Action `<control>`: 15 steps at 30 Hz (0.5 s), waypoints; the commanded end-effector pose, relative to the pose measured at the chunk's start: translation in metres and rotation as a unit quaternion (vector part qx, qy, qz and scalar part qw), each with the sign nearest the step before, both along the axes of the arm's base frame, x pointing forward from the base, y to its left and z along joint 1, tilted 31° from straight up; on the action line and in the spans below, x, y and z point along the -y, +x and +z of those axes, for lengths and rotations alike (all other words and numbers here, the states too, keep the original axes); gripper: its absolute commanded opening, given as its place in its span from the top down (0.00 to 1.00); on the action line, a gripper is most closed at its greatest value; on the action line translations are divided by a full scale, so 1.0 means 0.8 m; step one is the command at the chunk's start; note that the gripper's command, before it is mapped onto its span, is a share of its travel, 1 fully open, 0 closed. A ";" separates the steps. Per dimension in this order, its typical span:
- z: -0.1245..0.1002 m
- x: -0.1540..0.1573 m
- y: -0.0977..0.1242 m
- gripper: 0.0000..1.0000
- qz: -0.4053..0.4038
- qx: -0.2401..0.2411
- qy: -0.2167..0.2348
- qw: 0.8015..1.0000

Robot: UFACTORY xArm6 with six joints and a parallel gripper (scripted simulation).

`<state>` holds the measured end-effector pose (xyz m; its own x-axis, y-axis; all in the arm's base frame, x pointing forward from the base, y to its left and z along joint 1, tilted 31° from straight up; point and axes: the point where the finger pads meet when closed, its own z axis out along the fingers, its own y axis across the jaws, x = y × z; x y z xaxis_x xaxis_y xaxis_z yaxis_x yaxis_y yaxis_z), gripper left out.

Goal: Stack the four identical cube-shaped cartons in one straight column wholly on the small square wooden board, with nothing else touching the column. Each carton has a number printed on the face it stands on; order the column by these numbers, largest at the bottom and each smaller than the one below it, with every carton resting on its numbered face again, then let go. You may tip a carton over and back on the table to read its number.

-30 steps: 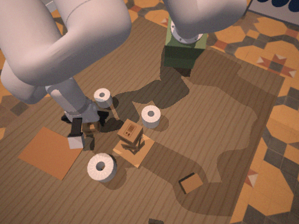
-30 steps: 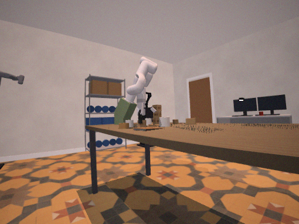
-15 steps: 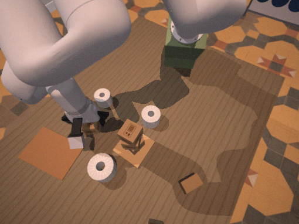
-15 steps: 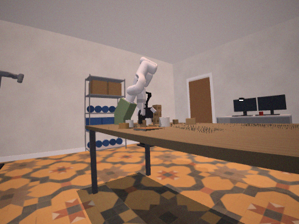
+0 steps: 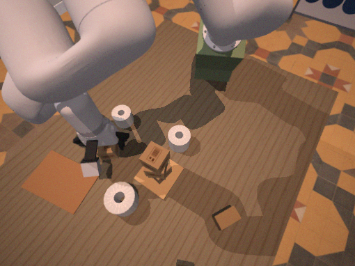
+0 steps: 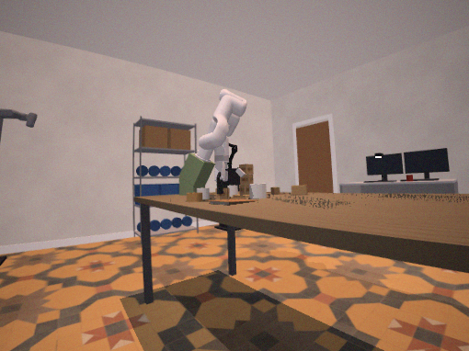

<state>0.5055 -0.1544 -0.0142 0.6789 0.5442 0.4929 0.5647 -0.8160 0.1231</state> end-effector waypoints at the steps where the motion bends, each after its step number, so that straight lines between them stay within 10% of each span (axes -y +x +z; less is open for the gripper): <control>1: 0.002 0.001 0.001 0.00 0.000 0.001 -0.001 1.000; 4: 0.002 0.001 0.001 0.00 0.000 0.001 -0.001 1.000; 5: 0.002 0.001 0.001 1.00 0.000 0.001 -0.001 1.000; 15: 0.002 0.001 0.001 1.00 0.000 0.001 -0.001 1.000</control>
<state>0.5056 -0.1546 -0.0141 0.6788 0.5442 0.4930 0.5646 -0.8161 0.1235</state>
